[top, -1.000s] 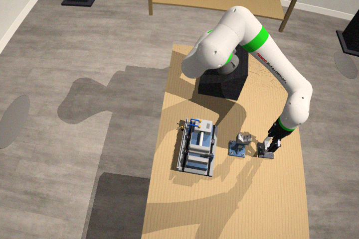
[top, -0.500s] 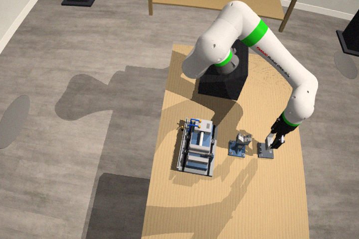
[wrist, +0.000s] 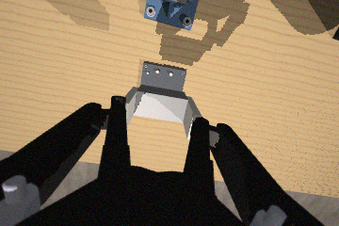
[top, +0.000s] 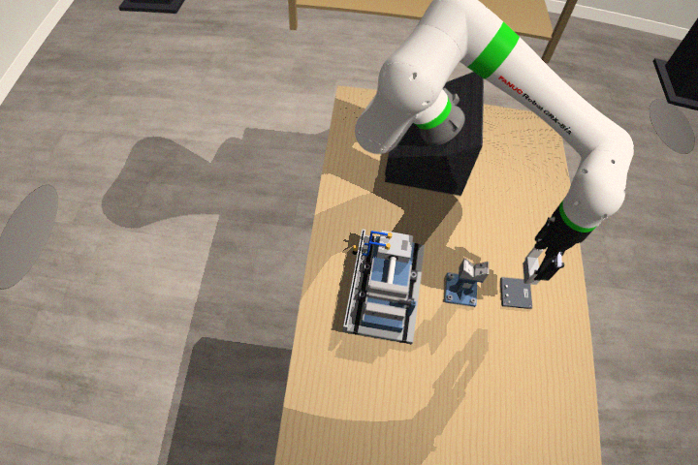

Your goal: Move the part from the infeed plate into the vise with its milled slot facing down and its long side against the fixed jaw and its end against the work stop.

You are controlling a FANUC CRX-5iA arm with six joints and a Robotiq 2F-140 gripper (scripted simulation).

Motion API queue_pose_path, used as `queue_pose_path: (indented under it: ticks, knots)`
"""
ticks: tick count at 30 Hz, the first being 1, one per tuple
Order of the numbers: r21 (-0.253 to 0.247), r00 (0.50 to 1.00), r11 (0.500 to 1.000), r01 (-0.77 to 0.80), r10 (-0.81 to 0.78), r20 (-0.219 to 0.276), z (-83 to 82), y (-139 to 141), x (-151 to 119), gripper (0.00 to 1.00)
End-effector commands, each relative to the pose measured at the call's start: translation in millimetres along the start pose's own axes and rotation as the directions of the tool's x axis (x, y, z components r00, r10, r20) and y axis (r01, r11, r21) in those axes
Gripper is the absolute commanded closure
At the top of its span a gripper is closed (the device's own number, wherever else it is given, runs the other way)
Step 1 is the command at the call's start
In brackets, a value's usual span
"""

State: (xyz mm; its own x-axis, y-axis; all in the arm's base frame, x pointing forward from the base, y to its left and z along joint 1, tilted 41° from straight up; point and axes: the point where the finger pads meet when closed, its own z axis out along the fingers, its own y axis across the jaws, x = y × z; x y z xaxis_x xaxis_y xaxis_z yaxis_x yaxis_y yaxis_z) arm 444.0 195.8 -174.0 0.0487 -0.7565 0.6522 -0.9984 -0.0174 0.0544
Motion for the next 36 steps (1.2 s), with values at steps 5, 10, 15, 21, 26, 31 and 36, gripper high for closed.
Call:
queue_pose_path:
  ticks: [5,10,15,21,26,31,36]
  knots:
    - [0.000,1.000,1.000,0.000,0.000,0.000,-24.0,-0.1,-0.1,1.00]
    - [0.000,1.000,1.000,0.000,0.000,0.000,-42.0,-0.1,-0.1,1.00]
    - [0.000,1.000,1.000,0.000,0.000,0.000,-57.2,-0.1,-0.1,1.00]
    - [0.000,1.000,1.000,0.000,0.000,0.000,-66.7,-0.1,-0.1,1.00]
    - [0.000,1.000,1.000,0.000,0.000,0.000,-75.3,-0.1,-0.1,1.00]
    - [0.000,1.000,1.000,0.000,0.000,0.000,-80.4,-0.1,-0.1,1.00]
    - [0.000,1.000,1.000,0.000,0.000,0.000,-82.1,-0.1,-0.1,1.00]
